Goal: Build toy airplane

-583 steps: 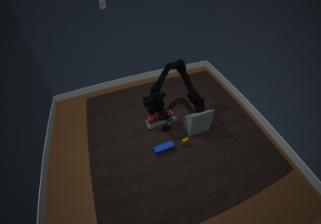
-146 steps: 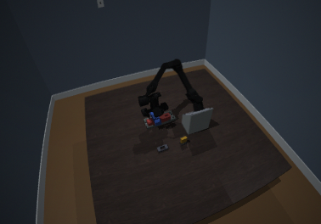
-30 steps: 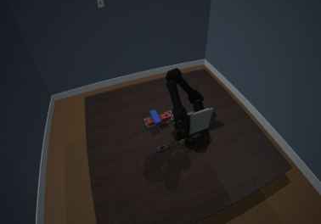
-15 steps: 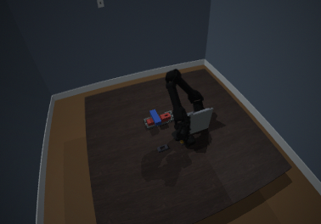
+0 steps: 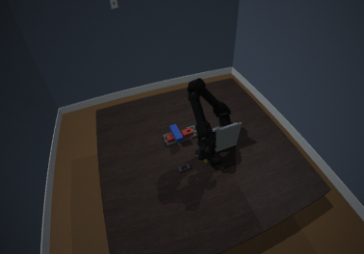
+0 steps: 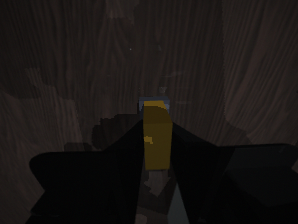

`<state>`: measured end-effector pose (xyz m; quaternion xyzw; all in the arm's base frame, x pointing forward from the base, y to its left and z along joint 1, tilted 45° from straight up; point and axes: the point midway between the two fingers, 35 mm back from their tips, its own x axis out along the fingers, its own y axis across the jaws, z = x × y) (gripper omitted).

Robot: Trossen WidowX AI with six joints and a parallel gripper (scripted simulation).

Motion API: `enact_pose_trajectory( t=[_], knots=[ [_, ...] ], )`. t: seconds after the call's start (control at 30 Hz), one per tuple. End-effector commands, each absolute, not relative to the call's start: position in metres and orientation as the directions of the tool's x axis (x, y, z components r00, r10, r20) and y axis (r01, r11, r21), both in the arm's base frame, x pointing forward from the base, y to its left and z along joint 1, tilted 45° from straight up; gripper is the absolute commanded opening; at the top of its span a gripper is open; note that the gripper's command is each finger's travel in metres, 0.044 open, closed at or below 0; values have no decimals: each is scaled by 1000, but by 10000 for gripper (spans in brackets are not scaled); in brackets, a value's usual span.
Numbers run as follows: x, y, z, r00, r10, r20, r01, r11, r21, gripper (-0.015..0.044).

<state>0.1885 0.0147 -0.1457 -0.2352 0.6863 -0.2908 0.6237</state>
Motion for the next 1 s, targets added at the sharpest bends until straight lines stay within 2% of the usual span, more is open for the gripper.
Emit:
enact_pose_trajectory(
  t=[0.0, 0.97],
  knots=[
    [189, 16, -144, -112, -688, -717, 35, 719, -694, 0],
    [204, 75, -90, -114, -681, -723, 36, 724, -689, 0]
  ],
)
